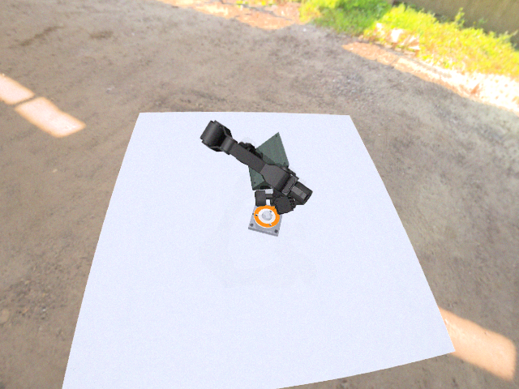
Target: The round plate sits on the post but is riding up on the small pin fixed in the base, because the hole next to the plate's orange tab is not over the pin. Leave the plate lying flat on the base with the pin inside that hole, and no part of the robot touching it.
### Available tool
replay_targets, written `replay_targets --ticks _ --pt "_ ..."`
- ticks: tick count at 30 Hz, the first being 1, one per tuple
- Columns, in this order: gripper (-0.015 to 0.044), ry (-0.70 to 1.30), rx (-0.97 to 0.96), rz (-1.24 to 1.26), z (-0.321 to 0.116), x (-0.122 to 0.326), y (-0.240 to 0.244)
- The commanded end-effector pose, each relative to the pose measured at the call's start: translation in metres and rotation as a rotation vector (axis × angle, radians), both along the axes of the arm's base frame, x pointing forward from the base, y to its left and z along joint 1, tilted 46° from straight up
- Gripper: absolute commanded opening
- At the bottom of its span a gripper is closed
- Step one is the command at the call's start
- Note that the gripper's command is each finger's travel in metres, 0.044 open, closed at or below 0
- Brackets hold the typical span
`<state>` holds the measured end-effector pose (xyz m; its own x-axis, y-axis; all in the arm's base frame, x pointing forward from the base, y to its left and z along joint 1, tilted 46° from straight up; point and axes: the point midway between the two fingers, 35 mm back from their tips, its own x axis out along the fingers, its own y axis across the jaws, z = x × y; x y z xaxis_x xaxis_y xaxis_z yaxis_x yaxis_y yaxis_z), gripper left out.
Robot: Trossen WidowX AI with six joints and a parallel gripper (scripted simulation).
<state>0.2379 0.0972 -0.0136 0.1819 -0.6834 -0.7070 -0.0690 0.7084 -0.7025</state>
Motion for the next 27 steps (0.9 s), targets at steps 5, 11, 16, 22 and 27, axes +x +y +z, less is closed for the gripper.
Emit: replay_targets --ticks 5,11,16,22,27 --pt "0.0 0.016 -0.013 -0.007 0.001 -0.009 -0.008" --pt "0.0 0.016 -0.013 -0.007 0.002 -0.011 -0.01" --pt "0.0 0.016 -0.013 -0.007 0.004 -0.012 -0.012" --pt "0.0 0.016 -0.014 -0.007 0.006 -0.014 -0.015" --pt "0.0 0.016 -0.014 -0.007 0.009 -0.014 -0.017"
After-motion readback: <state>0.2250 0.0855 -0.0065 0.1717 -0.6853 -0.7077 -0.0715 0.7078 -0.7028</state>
